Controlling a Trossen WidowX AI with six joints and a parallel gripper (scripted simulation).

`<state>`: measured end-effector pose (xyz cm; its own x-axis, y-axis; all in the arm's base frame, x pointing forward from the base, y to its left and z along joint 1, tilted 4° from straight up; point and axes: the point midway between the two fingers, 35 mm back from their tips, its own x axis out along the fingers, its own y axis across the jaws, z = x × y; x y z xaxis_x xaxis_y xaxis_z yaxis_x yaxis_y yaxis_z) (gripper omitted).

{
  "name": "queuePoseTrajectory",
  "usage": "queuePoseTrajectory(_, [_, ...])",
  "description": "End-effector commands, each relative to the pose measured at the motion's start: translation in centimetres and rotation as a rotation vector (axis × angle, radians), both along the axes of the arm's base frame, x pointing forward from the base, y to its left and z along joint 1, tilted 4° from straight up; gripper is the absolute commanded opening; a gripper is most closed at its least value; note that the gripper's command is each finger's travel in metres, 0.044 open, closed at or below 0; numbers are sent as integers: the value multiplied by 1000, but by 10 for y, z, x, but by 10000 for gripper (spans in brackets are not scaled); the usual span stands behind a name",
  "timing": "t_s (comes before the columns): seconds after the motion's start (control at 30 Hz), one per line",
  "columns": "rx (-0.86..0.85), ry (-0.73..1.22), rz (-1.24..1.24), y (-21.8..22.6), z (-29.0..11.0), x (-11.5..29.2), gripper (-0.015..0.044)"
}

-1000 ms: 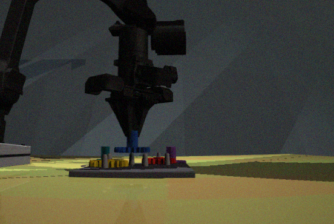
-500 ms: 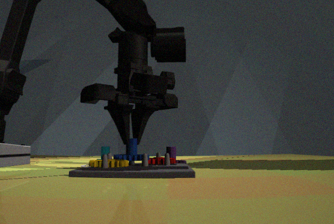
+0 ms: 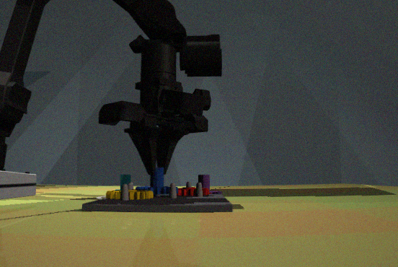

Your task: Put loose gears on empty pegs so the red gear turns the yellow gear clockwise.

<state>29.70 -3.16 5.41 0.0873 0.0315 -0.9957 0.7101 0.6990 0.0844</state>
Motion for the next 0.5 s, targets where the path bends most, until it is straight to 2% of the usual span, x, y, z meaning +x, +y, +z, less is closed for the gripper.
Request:
queuePoseTrajectory(0.0, [-5, -4, 65, 0, -1, 0, 0])
queuePoseTrajectory(0.37, [-9, -5, 110, -1, -4, 1, 0])
queuePoseTrajectory(0.47, [-7, -5, 88, -1, -3, 1, 79])
